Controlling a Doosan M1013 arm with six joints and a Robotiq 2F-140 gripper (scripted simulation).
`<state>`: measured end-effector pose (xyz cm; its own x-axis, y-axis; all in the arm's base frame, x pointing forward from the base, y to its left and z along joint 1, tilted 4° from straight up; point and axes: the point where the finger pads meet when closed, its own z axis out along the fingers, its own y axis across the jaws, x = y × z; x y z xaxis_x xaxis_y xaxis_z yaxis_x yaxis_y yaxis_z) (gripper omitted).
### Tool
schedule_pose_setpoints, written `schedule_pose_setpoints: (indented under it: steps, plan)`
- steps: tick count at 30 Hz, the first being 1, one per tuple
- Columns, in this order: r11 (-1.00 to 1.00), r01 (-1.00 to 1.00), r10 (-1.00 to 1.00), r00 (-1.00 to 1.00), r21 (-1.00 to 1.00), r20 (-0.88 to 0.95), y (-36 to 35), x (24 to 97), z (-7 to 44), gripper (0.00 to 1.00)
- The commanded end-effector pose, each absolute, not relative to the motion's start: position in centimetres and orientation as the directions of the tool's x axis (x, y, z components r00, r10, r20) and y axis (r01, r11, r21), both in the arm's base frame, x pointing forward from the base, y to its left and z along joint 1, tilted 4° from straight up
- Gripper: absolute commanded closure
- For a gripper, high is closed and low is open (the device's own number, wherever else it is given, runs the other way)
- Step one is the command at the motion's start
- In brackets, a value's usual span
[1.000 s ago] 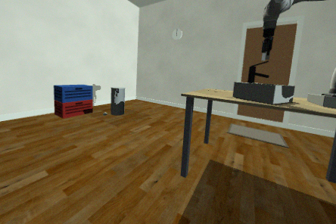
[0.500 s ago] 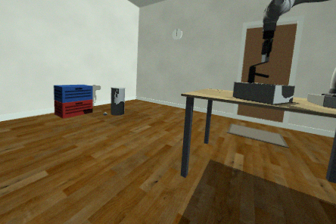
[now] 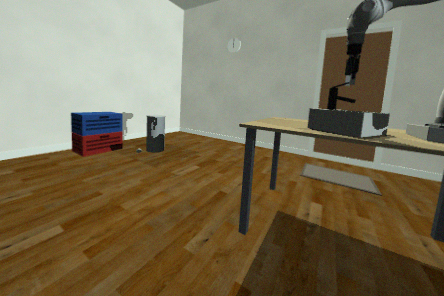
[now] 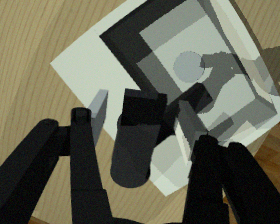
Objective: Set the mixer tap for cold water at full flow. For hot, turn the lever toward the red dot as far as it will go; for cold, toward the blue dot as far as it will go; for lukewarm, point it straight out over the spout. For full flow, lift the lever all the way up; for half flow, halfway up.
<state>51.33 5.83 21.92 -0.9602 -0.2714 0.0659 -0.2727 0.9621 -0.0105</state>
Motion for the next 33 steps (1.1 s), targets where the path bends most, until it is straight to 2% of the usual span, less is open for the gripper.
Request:
schedule_pose_setpoints:
  steps: [1,33]
  plan:
    - [0.963,-0.269,-0.268,-0.961,-0.012,0.07,5.75,51.26,21.13,0.58]
    - [0.963,-0.269,-0.268,-0.961,-0.012,0.07,5.73,51.2,20.31,0.58]
